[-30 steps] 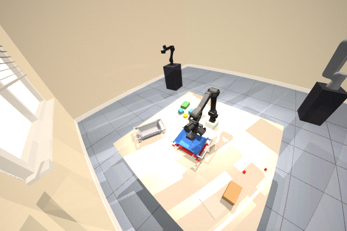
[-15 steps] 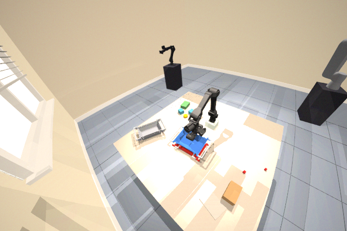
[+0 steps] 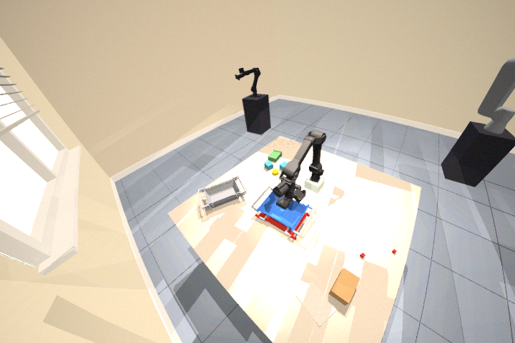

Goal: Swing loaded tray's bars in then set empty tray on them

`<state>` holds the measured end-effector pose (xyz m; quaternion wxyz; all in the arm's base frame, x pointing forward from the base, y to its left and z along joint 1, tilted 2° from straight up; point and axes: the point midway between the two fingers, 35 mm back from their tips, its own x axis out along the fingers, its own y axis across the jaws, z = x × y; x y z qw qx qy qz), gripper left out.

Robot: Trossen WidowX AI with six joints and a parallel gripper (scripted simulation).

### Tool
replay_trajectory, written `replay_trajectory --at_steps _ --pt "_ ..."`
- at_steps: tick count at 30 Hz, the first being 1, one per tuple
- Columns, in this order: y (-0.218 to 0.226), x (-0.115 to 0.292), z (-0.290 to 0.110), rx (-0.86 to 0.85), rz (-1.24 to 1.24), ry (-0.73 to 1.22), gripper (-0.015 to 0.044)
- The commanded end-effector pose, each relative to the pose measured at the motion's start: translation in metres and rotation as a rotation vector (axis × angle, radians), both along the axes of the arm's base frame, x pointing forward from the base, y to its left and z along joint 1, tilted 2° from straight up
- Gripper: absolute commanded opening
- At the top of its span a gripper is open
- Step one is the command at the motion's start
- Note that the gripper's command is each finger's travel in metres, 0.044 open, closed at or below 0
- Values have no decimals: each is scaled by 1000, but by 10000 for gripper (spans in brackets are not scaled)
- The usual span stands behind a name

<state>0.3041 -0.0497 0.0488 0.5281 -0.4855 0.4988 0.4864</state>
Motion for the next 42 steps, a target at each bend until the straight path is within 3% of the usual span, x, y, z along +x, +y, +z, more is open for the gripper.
replay_trajectory --at_steps 1,42 --pt "0 -3 -7 0 -1 24 0" --pt "0 -3 -7 0 -1 24 0"
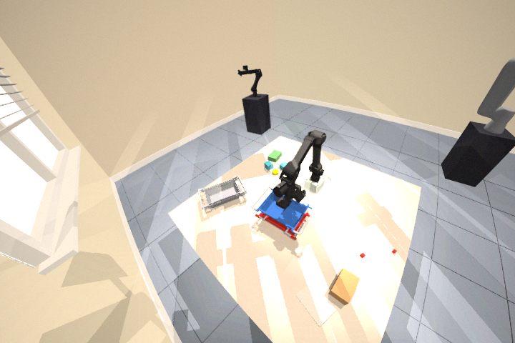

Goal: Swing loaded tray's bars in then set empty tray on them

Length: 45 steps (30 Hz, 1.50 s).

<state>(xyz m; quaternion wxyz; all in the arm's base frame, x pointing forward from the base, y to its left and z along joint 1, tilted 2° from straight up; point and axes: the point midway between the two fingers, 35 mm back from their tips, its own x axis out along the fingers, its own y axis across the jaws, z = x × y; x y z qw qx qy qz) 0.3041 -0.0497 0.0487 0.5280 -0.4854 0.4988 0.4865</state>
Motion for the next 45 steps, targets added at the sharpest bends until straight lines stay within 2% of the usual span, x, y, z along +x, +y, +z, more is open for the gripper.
replay_trajectory --at_steps 1,2,32,40,45 --pt "0 -3 -7 0 -1 24 0" --pt "0 -3 -7 0 -1 24 0" --pt "0 -3 -7 0 -1 24 440" --pt "0 -2 -3 3 0 22 440" --pt "-1 1 19 2 0 22 440"
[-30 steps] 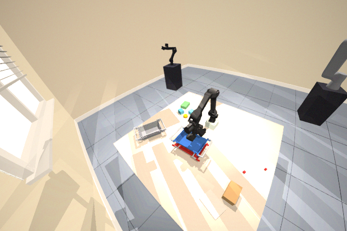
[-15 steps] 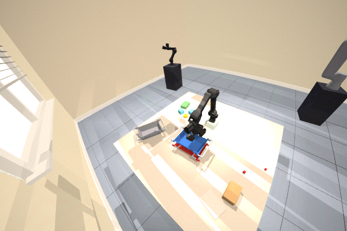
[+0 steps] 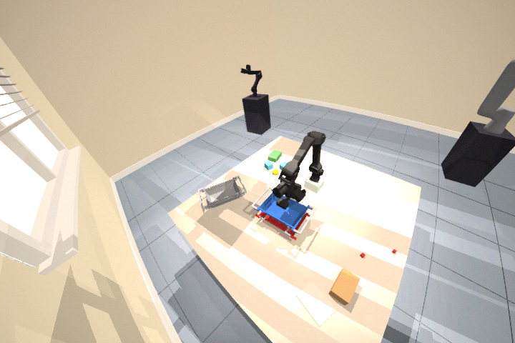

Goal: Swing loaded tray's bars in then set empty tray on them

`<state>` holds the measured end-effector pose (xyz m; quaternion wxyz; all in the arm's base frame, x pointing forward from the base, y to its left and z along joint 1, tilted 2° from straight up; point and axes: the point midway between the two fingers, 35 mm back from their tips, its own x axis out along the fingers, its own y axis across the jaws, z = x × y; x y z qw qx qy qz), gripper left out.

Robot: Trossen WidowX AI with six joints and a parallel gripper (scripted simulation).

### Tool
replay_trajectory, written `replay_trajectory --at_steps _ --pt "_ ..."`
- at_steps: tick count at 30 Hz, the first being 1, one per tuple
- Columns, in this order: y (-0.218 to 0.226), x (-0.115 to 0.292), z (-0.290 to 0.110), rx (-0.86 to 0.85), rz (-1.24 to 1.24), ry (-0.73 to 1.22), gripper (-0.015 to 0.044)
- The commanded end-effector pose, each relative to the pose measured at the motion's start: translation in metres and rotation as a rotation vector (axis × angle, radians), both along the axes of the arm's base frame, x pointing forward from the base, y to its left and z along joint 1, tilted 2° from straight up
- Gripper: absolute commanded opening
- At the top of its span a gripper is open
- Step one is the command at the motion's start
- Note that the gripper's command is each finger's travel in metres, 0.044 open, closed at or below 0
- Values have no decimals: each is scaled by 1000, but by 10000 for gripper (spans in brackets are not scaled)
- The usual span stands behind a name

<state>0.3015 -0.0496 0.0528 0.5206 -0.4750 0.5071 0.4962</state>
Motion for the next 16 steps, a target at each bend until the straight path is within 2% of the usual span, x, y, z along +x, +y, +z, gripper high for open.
replay_trajectory --at_steps 1,12,16 --pt "-1 4 21 -4 0 -13 440" --pt "-3 1 90 -6 0 -12 440" --pt "-3 -1 100 -6 0 -12 440"
